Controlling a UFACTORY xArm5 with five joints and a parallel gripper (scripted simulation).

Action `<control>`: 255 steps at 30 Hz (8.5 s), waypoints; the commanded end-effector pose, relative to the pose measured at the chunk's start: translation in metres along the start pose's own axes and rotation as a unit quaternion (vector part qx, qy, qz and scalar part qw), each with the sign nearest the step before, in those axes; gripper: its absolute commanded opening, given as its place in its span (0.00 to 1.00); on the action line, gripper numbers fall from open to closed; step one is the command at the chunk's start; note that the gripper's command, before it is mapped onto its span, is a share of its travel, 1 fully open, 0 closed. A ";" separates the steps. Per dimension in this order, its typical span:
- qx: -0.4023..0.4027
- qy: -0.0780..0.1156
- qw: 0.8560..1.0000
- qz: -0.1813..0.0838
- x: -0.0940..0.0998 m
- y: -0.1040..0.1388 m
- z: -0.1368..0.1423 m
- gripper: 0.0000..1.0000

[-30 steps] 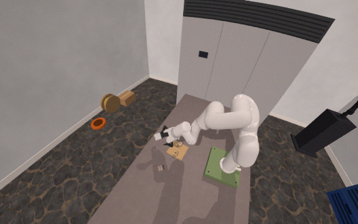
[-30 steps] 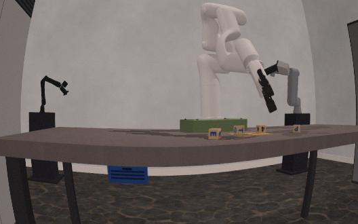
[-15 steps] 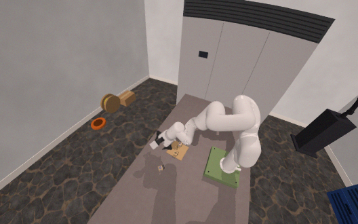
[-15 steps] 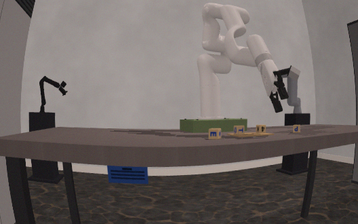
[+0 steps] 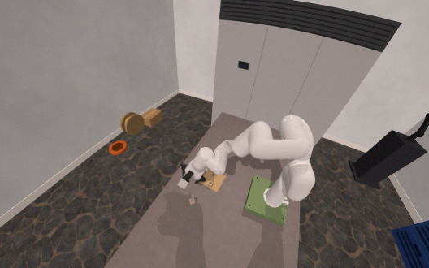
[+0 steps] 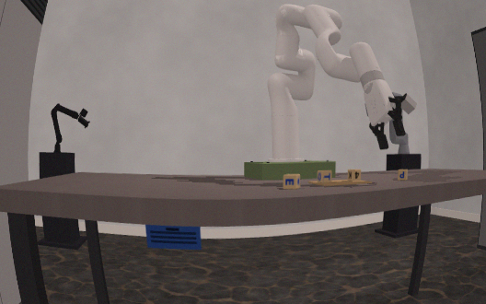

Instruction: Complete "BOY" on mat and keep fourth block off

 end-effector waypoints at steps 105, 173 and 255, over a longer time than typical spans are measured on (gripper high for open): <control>0.737 -0.137 0.652 0.115 0.038 -0.106 -0.027 1.00; 0.984 -0.028 0.011 0.177 0.018 -0.105 -0.034 1.00; 0.915 0.041 -0.361 0.175 0.007 -0.105 -0.039 0.69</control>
Point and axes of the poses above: the point where the finger pads meet when closed, its own x axis back along the fingers, its own z axis across the jaws, y = z × x, the point moved 5 cm from there along x, back along the fingers, and after that the axes turned 4 degrees about x, right-handed, at the moved point
